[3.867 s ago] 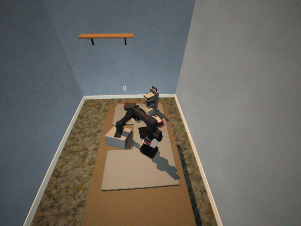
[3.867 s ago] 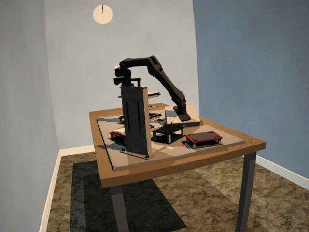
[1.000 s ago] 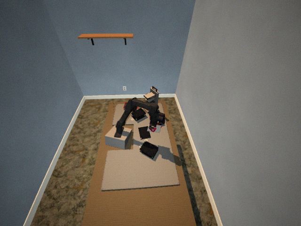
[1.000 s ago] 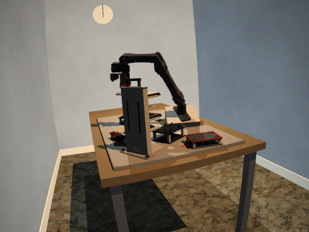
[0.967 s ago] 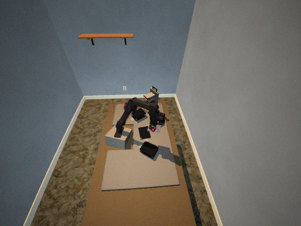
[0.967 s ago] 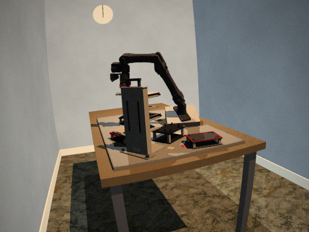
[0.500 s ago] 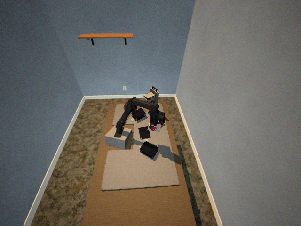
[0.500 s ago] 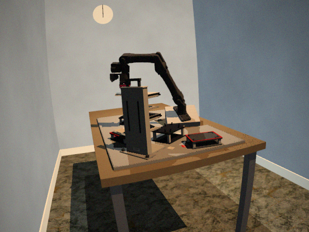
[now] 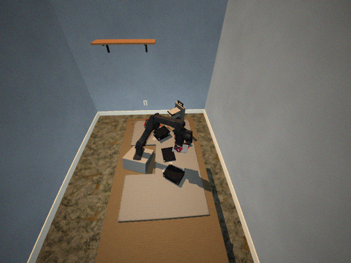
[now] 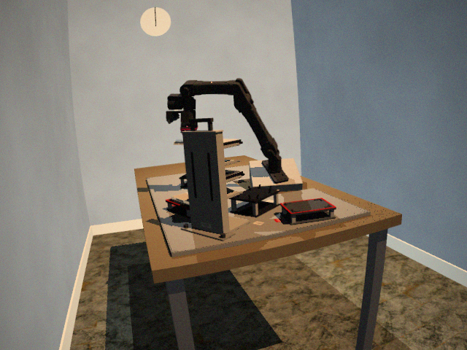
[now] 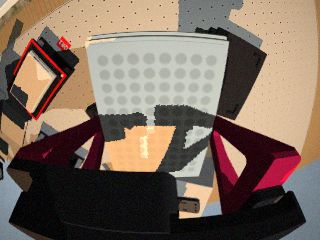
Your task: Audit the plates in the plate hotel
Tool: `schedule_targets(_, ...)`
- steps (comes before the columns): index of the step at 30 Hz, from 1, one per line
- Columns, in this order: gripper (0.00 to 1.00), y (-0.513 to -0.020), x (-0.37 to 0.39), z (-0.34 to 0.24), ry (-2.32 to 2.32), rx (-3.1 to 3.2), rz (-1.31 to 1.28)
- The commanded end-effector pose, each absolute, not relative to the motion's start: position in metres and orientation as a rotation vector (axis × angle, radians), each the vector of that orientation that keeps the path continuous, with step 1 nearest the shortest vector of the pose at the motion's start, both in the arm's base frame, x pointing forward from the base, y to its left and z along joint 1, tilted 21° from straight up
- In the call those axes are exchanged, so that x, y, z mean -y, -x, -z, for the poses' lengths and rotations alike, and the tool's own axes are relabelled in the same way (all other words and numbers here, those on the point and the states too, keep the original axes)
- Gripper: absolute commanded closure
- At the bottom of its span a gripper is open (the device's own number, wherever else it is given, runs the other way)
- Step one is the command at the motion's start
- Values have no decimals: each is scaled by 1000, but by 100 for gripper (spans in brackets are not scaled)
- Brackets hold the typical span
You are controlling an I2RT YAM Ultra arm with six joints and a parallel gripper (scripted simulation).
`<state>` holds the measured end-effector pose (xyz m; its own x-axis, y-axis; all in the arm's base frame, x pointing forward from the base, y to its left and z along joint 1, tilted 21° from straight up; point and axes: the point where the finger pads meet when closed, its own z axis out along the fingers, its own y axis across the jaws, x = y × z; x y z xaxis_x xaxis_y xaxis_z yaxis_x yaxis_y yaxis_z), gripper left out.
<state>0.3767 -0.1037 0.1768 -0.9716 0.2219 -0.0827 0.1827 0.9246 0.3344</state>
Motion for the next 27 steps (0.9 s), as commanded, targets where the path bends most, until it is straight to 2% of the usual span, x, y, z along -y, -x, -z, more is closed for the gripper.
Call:
schedule_targets(1,14,-371,96,-189,-240,-3038,-549)
schedule_targets(14,14,-365,55,-203,89,-3010,-532)
schedule_targets(27,14,-360,21,-215,131,-3004,-529)
